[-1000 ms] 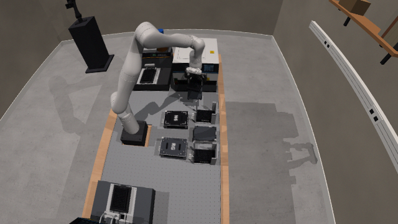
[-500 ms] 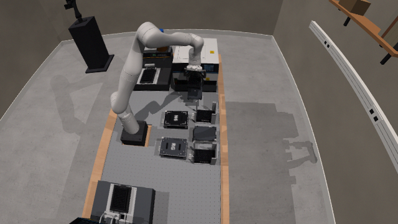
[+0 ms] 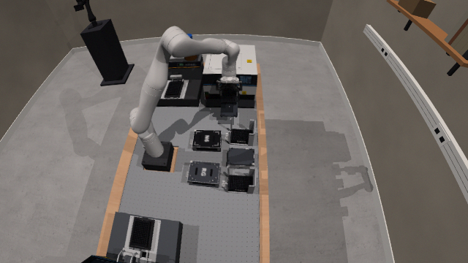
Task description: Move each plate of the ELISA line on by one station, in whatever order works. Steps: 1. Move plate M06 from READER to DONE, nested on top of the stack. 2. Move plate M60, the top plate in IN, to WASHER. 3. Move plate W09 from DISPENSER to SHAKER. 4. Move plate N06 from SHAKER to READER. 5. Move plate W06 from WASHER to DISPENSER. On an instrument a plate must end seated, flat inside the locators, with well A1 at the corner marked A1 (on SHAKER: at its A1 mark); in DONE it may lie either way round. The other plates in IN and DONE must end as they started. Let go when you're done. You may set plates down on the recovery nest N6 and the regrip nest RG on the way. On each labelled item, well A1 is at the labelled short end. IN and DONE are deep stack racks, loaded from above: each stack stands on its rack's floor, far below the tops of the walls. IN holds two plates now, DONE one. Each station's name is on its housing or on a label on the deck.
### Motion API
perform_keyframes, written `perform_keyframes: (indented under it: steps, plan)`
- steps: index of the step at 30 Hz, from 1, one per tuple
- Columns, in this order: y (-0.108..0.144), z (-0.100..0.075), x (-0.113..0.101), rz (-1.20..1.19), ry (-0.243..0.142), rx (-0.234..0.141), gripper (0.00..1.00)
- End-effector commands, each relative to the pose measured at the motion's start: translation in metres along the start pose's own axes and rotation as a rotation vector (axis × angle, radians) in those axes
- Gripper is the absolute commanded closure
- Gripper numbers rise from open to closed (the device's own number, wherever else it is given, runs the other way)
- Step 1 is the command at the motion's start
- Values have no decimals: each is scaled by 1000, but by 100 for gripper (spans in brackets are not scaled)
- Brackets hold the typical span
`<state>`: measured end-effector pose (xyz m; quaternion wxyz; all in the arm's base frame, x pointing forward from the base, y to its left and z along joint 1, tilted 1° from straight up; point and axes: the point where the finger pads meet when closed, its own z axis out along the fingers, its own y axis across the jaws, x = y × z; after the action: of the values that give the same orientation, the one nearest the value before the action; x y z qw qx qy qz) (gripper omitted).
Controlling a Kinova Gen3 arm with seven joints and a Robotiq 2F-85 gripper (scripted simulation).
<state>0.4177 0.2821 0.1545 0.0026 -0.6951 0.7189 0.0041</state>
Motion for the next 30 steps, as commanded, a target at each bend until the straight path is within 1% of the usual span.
perform_keyframes:
  steps: [1,8,13,28,30]
  plan:
    - [0,-1,0,-1,-1,1,6]
    - [0,-1,0,-1,-1,2,6]
    - [0,3,0,-1,-1,1,6]
    - [0,23,0,-1,-1,1,6]
    - [0,23,0,-1,-1,1,6]
